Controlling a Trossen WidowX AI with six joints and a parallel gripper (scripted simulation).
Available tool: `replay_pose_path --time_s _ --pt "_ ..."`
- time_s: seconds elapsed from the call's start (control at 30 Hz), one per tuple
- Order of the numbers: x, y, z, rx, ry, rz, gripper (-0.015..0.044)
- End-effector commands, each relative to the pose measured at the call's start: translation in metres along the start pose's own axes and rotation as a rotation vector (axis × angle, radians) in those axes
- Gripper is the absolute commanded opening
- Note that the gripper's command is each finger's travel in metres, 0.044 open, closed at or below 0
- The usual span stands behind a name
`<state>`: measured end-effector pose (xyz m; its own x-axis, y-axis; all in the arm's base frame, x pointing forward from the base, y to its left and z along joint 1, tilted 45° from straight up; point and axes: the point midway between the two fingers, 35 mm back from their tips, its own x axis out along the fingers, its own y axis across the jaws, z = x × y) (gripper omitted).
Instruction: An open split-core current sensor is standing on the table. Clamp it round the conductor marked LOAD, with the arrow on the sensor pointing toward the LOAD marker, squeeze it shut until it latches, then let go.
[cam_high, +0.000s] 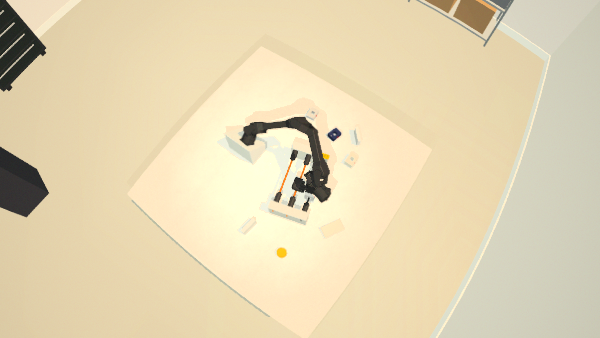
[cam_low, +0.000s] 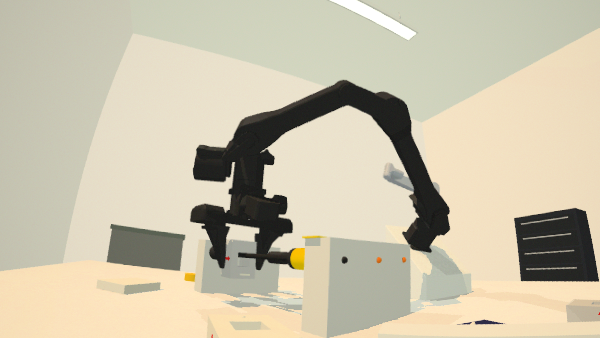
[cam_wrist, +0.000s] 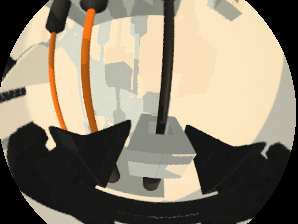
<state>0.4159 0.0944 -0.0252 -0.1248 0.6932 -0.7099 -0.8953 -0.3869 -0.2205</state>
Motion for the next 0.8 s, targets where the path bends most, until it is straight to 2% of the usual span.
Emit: replay_pose_path --time_s 0.0,0.37,0.77 --pt "-0.0014 -0.0003 -0.0007 0.000 -0.001 0.000 0.0440" --pt "-0.0001 0.0002 0.0000 0.001 -0.001 0.001 0.0151" --pt "-0.0001 0.0002 0.0000 0.001 -0.001 0.001 0.0065"
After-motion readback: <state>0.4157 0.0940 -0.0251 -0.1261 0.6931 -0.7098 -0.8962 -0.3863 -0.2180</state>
